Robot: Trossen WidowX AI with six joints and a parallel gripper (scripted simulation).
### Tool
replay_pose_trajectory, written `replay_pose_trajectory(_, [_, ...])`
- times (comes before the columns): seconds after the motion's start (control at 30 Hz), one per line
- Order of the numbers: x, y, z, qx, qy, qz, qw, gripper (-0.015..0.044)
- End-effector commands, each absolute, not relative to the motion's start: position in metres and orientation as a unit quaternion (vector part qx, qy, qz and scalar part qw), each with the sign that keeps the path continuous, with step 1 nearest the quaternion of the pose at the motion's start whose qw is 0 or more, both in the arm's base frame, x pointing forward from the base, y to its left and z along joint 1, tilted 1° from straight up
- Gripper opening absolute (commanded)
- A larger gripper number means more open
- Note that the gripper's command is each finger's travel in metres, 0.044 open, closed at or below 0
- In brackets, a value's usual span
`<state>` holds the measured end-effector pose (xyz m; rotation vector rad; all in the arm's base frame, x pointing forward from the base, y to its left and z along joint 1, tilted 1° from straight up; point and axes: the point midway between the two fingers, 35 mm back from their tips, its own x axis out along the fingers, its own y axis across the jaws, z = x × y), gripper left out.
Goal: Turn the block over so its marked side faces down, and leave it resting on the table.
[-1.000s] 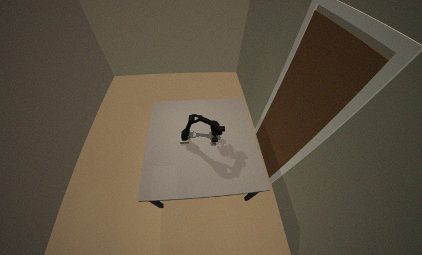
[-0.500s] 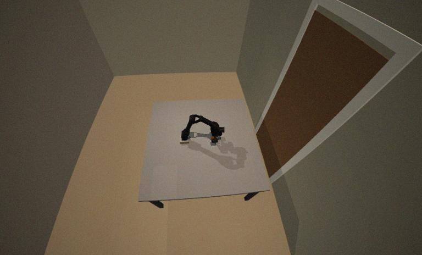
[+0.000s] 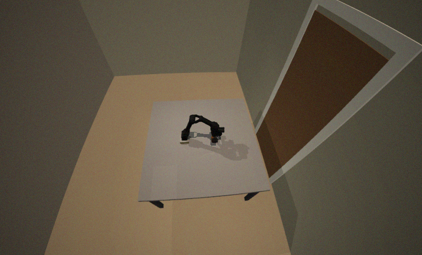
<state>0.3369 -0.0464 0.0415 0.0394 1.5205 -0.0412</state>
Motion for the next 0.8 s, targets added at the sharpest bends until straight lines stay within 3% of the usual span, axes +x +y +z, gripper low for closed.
replay_pose_trajectory(0.0, [0.336,-0.047,0.041,0.019,0.69,-0.021,0.724,0.013])
replay_pose_trajectory(0.13, [0.336,-0.047,0.041,0.019,0.69,-0.021,0.724,0.0103])
replay_pose_trajectory(0.27, [0.336,-0.047,0.055,0.019,0.69,-0.021,0.724,0.0])
replay_pose_trajectory(0.77, [0.336,-0.047,0.067,0.019,0.657,-0.022,0.754,0.0])
